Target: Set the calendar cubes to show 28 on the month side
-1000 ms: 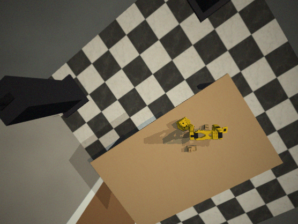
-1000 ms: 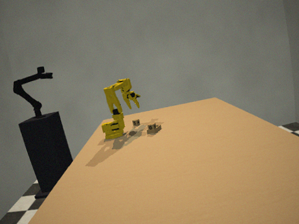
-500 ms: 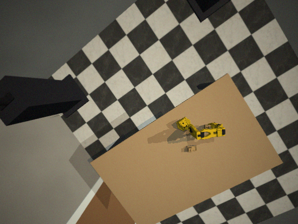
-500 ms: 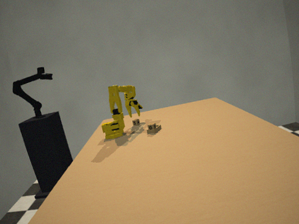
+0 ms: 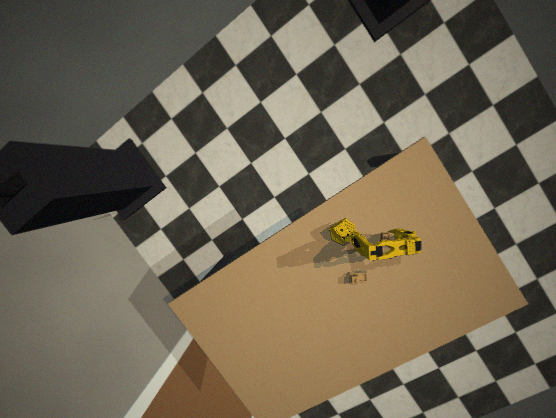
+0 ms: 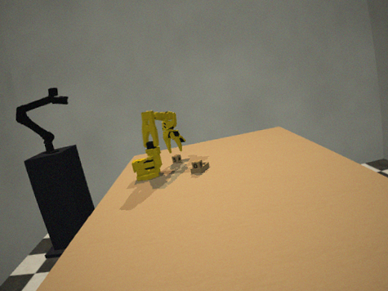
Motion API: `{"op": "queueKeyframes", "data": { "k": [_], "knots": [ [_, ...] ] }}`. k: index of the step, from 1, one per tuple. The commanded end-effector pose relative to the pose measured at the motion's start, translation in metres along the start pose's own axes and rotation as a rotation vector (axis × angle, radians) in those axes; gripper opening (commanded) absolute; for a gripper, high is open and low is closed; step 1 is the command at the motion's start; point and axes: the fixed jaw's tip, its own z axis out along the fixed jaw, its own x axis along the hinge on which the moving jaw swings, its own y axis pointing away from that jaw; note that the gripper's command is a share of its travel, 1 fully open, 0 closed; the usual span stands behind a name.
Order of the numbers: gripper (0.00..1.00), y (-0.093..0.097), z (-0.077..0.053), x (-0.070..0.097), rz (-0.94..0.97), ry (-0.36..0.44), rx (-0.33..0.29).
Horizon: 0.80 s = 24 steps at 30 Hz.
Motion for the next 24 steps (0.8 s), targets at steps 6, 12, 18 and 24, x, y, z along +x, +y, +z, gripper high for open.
{"op": "queueKeyframes", "data": {
  "k": [6,12,18,24],
  "knots": [
    [0.35,0.0015,-0.0057,-0.0024,0.002,-0.026,-0.002],
    [0.35,0.0015,-0.0052,-0.0024,0.002,-0.022,-0.002],
    [0.35,0.0014,-0.0023,-0.0021,0.002,-0.004,0.0],
    [0.35,0.0016,0.0011,-0.0034,0.001,0.007,0.002]
  ]
}}
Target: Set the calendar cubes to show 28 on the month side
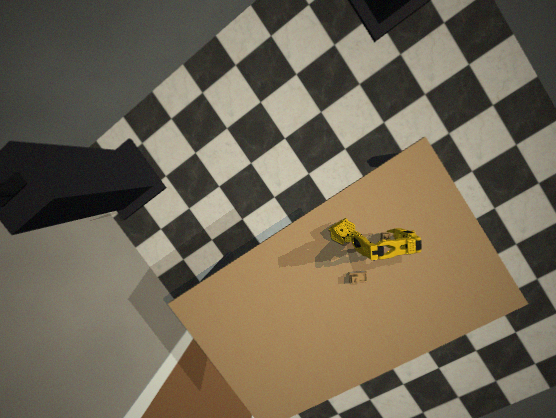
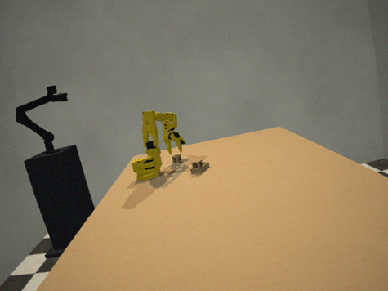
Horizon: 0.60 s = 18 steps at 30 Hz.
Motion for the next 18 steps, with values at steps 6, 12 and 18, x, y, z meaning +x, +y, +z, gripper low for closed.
{"op": "queueKeyframes", "data": {
  "k": [6,12,18],
  "knots": [
    [0.35,0.002,0.002,-0.007,0.0,-0.011,0.0],
    [0.35,0.002,0.009,-0.009,-0.001,0.01,0.002],
    [0.35,0.002,0.013,-0.01,-0.001,0.022,0.004]
  ]
}}
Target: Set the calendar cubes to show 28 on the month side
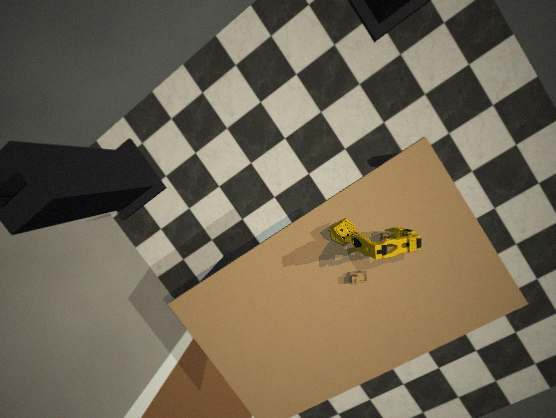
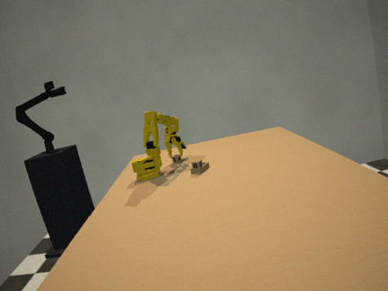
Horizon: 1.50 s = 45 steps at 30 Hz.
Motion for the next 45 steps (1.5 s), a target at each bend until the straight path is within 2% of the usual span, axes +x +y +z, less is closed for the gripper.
{"op": "queueKeyframes", "data": {
  "k": [1,24,45],
  "knots": [
    [0.35,0.002,-0.0039,-0.0071,-0.001,-0.045,-0.004],
    [0.34,0.0015,-0.0003,-0.0083,-0.002,-0.033,-0.004],
    [0.21,-0.006,0.0001,-0.0085,-0.002,-0.028,-0.019]
  ]
}}
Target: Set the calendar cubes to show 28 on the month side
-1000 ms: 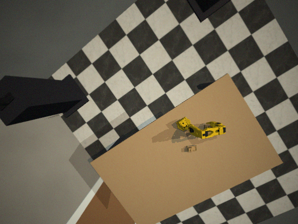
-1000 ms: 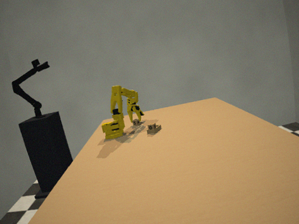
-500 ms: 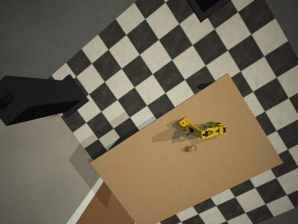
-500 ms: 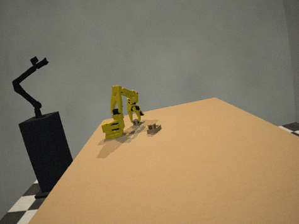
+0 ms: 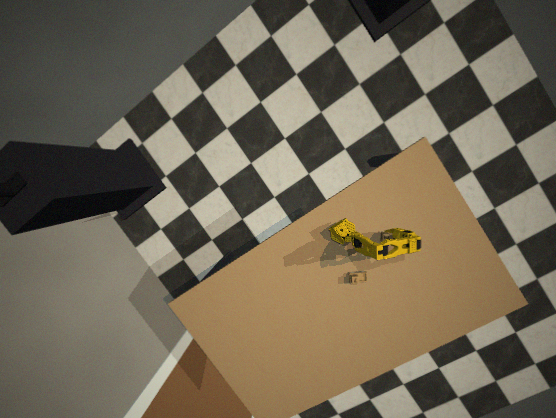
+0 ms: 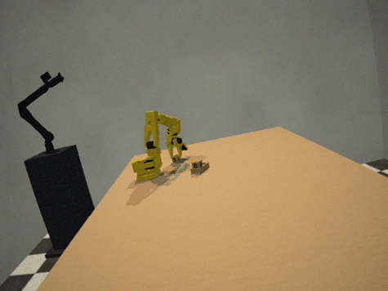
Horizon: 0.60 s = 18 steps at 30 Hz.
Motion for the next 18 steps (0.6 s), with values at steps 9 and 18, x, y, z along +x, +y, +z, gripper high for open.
{"op": "queueKeyframes", "data": {
  "k": [9,18],
  "knots": [
    [0.17,-0.0036,-0.0052,-0.0058,-0.004,-0.042,-0.013],
    [0.16,-0.0045,-0.0052,-0.0058,-0.004,-0.041,-0.015]
  ]
}}
